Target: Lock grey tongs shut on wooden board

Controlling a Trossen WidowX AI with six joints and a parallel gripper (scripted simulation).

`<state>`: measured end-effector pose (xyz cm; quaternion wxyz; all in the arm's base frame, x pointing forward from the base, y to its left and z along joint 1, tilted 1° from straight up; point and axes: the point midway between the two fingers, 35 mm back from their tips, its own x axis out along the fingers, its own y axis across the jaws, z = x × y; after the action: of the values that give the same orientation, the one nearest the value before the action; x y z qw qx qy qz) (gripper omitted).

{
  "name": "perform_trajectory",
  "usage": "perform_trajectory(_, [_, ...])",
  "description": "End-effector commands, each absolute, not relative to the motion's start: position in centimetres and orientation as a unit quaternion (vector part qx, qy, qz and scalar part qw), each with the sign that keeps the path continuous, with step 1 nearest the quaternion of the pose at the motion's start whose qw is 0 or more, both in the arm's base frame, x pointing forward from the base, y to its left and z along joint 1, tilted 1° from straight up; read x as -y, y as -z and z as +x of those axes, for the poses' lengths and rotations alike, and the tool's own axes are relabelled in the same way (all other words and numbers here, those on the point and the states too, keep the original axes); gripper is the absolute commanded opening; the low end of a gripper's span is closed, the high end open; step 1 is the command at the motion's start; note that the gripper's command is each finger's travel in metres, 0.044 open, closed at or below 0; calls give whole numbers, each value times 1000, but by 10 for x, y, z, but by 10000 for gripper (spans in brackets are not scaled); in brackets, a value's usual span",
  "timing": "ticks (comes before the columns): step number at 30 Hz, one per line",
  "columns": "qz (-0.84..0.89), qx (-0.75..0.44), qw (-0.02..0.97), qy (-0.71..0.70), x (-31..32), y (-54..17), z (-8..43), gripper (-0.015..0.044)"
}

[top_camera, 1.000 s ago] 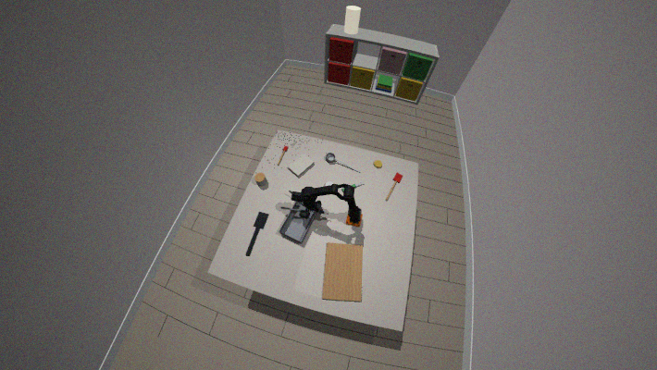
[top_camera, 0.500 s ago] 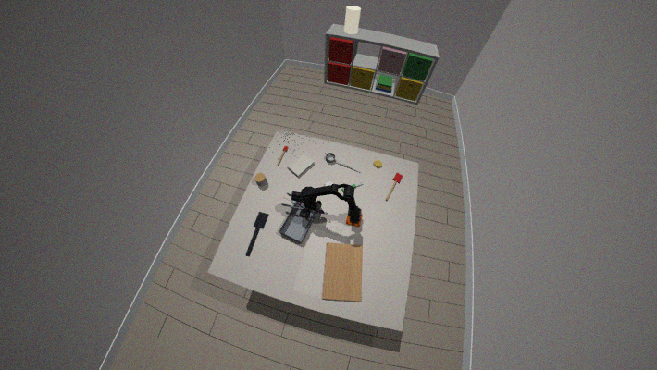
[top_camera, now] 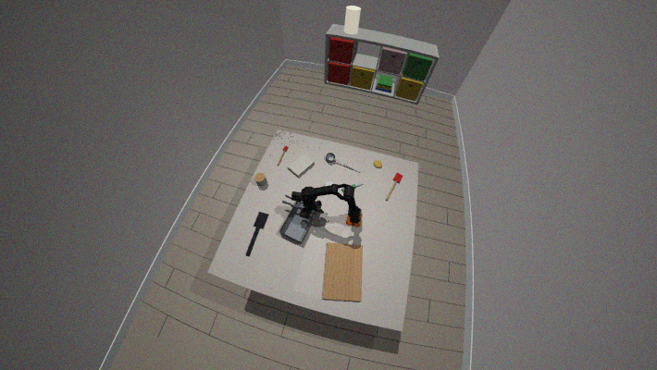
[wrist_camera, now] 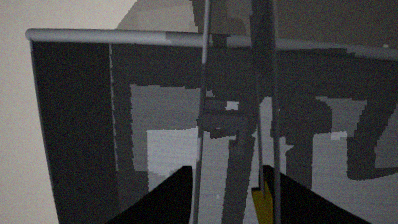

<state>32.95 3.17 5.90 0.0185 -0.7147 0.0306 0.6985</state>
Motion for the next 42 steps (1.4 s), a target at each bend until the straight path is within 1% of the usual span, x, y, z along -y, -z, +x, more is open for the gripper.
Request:
perform_trajectory(1, [-715, -31, 19, -698, -32, -59, 330, 121])
perform_trajectory(17, [-715, -31, 19, -698, -32, -59, 330, 15])
perform_trajectory(23, [-715, -31, 19, -698, -32, -59, 330, -143])
perform_trajectory(24, [-715, -31, 19, -698, -32, -59, 330, -150])
perform_trajectory(31, [-715, -30, 19, -698, -32, -71, 333, -150])
perform_trajectory(36, [-715, -28, 19, -699, -33, -127, 337, -150])
perform_trajectory(40, [-714, -27, 18, -700, -33, -180, 330, -150])
perform_trajectory(42, [-713, -27, 18, -700, -33, -189, 327, -150])
